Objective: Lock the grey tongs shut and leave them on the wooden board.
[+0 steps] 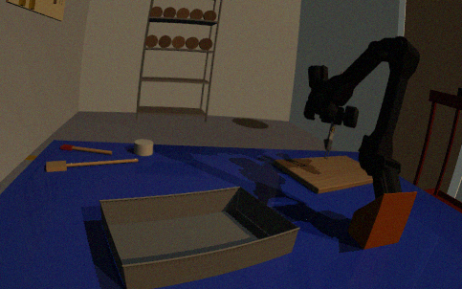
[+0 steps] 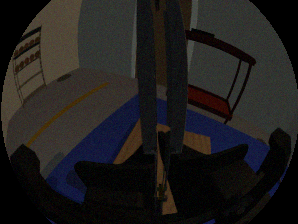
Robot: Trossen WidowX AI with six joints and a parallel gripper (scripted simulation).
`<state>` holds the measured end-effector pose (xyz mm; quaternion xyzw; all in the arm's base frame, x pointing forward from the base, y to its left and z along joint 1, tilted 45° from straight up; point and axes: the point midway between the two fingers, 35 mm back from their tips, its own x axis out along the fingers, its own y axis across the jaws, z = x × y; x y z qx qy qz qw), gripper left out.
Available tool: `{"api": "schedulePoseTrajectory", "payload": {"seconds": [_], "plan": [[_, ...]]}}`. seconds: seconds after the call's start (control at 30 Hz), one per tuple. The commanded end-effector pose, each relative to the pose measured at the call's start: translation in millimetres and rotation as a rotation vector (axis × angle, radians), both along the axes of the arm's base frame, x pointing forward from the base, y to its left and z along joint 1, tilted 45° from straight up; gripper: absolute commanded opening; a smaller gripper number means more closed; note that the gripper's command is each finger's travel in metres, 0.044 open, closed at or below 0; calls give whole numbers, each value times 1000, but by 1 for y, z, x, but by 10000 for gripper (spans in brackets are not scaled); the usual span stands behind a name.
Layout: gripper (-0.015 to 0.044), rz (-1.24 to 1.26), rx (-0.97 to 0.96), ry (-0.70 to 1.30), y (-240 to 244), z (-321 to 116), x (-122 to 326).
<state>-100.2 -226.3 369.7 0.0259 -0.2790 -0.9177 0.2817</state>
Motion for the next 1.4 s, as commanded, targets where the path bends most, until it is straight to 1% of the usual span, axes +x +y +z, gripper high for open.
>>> {"api": "schedulePoseTrajectory", "payload": {"seconds": [0.0, 0.17, 1.37], "plan": [[-150, -47, -57, -41, 15, -8, 3], [-150, -83, -102, -92, 27, -21, 7], [-150, -83, -102, -92, 27, -21, 7]]}}
